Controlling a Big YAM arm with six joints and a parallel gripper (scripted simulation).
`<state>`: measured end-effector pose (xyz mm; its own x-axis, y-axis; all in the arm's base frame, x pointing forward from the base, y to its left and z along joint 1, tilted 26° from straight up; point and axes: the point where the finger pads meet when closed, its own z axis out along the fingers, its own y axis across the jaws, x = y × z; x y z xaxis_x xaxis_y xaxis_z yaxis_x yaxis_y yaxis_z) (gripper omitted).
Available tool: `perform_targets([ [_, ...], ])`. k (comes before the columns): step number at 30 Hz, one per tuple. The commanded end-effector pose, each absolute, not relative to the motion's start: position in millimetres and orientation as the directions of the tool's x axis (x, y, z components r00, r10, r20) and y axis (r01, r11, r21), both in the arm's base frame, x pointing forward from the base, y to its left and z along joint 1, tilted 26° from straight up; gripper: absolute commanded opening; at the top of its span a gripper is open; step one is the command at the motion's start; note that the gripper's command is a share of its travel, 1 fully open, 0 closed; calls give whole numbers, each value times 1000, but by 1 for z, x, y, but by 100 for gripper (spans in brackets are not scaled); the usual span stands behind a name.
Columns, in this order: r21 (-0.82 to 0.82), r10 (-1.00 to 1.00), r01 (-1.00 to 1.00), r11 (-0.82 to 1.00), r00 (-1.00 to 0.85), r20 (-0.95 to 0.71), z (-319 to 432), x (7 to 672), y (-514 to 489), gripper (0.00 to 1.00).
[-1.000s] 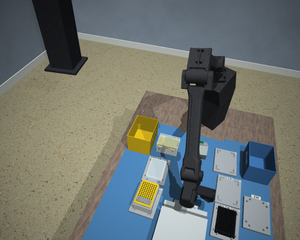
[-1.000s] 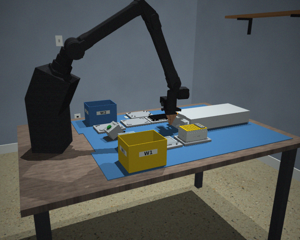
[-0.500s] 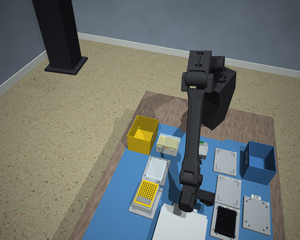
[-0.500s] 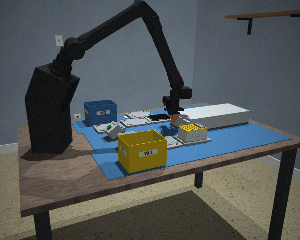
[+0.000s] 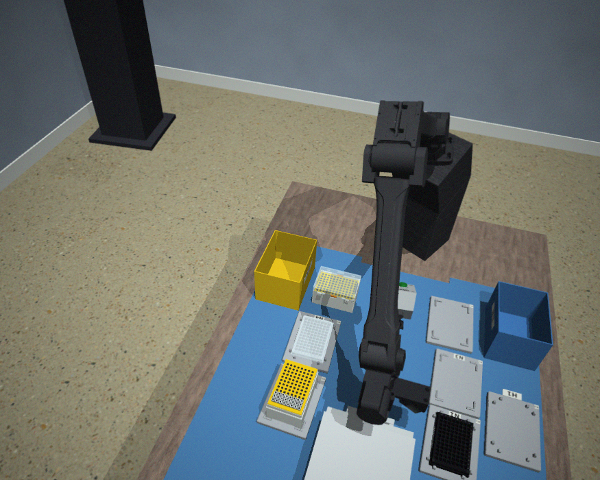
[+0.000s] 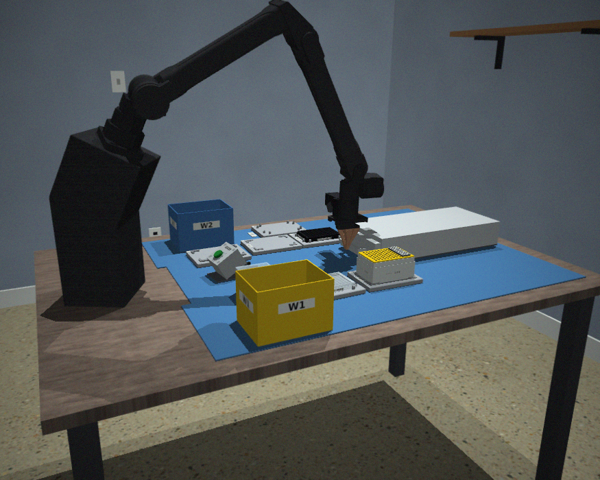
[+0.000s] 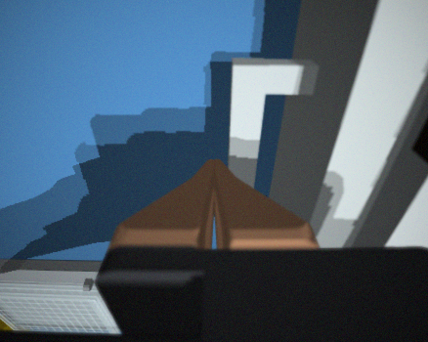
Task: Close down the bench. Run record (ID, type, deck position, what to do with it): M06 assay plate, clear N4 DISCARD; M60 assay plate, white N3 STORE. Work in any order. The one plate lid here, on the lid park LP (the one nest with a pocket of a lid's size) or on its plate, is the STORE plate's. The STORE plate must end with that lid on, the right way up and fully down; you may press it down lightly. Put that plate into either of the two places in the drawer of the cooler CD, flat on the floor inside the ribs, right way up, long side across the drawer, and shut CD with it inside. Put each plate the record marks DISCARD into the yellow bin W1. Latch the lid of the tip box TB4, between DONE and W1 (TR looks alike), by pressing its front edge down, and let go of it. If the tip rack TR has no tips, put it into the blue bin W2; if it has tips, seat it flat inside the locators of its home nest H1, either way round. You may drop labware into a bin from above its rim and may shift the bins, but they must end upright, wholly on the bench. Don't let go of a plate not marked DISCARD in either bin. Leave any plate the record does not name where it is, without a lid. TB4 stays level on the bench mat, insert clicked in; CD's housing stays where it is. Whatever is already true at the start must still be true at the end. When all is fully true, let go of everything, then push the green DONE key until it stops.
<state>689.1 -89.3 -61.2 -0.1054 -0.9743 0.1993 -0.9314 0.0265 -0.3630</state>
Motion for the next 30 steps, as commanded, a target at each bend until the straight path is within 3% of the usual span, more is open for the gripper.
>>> perform_targets([
  [1, -425, -975, -905, 22, -114, 192, -43, 719, -80, 0],
  [30, -433, -974, -901, 23, -117, 193, -32, 697, -83, 0],
])
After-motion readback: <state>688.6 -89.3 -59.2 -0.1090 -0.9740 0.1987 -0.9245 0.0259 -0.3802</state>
